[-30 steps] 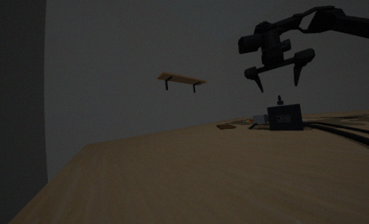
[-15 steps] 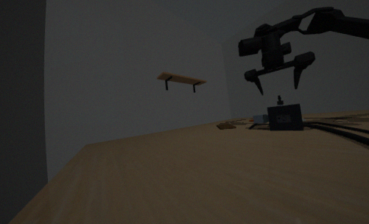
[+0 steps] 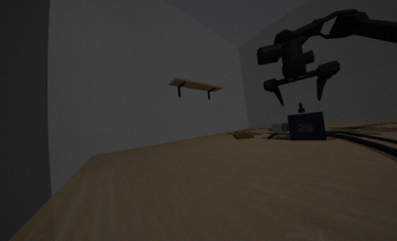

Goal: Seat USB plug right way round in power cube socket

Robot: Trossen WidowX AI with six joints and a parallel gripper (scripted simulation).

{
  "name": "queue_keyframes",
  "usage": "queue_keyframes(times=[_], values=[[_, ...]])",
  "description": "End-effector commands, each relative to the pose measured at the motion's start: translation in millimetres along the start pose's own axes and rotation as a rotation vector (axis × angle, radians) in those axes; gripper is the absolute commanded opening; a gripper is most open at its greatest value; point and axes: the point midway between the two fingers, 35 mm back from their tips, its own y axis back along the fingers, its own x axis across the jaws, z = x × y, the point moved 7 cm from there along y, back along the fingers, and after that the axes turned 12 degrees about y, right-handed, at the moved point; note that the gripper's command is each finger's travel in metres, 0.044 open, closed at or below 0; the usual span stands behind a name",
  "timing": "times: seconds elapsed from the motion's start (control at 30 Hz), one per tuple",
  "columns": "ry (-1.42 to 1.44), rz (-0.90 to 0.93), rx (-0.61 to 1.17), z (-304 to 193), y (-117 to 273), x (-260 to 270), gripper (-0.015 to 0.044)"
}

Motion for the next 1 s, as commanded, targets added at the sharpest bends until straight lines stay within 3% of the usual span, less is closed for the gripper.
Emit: queue_keyframes(times=[0.0,0.1,0.63,0.97], values=[[0.007,0.002,0.004,0.2,-4.0,0.8,0.044],[0.007,0.002,0.004,0.2,-4.6,0.8,0.044],[0.0,0.001,0.0,-0.1,-2.9,0.2,0.002],[0.0,0.001,0.0,-0.1,-2.9,0.2,0.0]])
